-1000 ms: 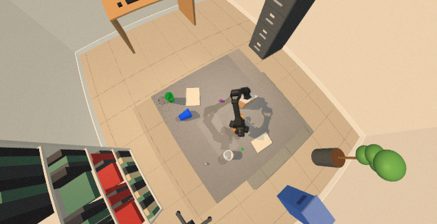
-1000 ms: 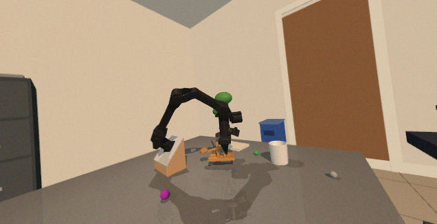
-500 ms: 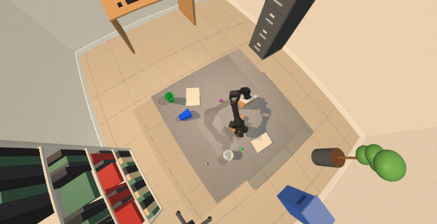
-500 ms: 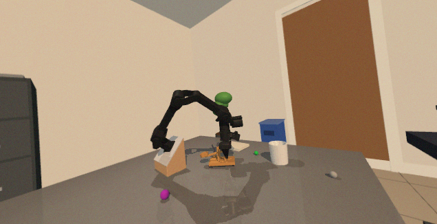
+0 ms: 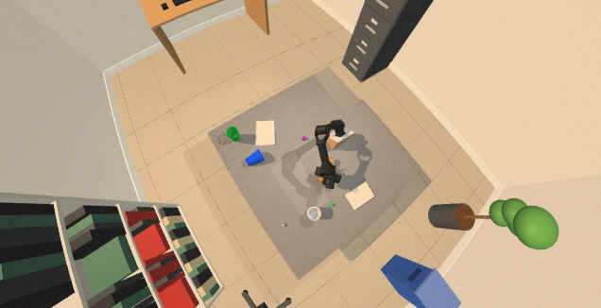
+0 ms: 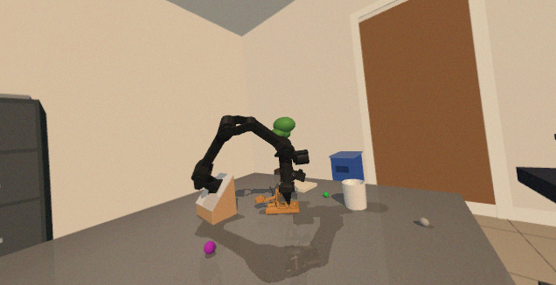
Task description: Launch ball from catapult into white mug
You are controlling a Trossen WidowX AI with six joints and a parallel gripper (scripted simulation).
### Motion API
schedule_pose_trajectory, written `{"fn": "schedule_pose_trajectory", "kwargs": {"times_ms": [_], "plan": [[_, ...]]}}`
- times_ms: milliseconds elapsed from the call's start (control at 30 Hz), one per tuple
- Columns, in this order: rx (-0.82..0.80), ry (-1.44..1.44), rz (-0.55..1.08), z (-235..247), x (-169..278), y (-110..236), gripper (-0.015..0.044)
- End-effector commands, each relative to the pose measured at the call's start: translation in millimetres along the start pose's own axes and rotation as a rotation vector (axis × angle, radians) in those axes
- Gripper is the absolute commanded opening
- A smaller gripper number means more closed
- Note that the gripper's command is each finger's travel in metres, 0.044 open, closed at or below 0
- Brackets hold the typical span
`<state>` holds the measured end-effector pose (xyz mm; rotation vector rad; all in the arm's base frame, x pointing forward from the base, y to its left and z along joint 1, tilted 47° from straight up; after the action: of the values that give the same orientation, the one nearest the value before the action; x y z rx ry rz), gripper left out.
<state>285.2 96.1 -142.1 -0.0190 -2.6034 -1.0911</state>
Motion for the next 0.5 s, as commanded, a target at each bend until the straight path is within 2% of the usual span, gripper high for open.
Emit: {"fn": "schedule_pose_trajectory", "kwargs": {"times_ms": [0,333,433,467], "plan": [[-0.001,-0.001,-0.002,0.0,-0.3,1.2,0.0105],[-0.001,-0.001,-0.002,0.1,-0.7,3.7,0.0368],[-0.005,0.000,-0.003,1.1,-3.7,41.5,0.0440],[-0.005,0.001,-0.003,1.4,-3.5,59.1,0.0440]]}}
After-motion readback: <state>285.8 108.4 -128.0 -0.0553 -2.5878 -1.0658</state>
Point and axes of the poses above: the point midway between the two fingers, 35 mm back from their tips, its own y axis back along the fingers, its own z axis across the jaws, x = y × z, the point moved 6 cm from there along y, back along the fingers, and after that the axes turned 13 degrees about -y, right-handed, at the moved point
